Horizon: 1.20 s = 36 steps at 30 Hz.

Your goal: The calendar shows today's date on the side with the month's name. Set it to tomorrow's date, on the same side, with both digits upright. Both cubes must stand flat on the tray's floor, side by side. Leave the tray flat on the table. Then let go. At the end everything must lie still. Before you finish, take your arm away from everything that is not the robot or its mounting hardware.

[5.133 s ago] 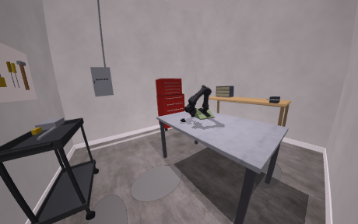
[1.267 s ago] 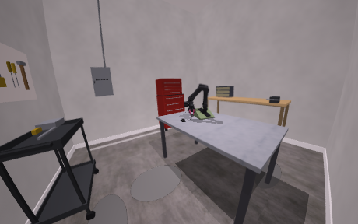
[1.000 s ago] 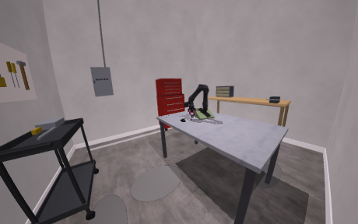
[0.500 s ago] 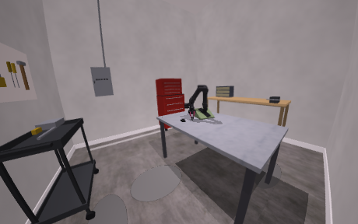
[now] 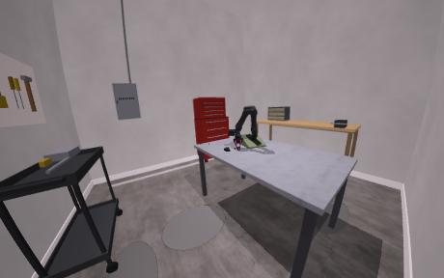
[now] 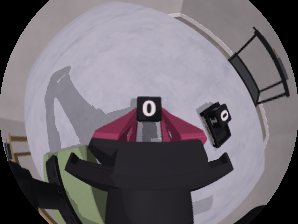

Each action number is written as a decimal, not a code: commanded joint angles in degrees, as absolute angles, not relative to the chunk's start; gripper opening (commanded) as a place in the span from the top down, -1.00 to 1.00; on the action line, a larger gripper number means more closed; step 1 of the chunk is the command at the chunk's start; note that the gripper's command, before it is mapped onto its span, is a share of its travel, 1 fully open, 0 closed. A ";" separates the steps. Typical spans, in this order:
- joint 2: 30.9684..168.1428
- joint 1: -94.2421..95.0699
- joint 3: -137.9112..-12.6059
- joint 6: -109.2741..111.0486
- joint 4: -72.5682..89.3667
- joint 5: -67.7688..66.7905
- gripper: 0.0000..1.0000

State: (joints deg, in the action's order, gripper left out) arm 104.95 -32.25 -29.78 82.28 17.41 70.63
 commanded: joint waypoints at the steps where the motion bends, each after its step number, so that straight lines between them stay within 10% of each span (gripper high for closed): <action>1: 105.13 -32.17 -29.55 79.91 13.18 71.46 0.49; 36: 106.65 -31.12 -28.16 76.63 7.16 71.42 0.49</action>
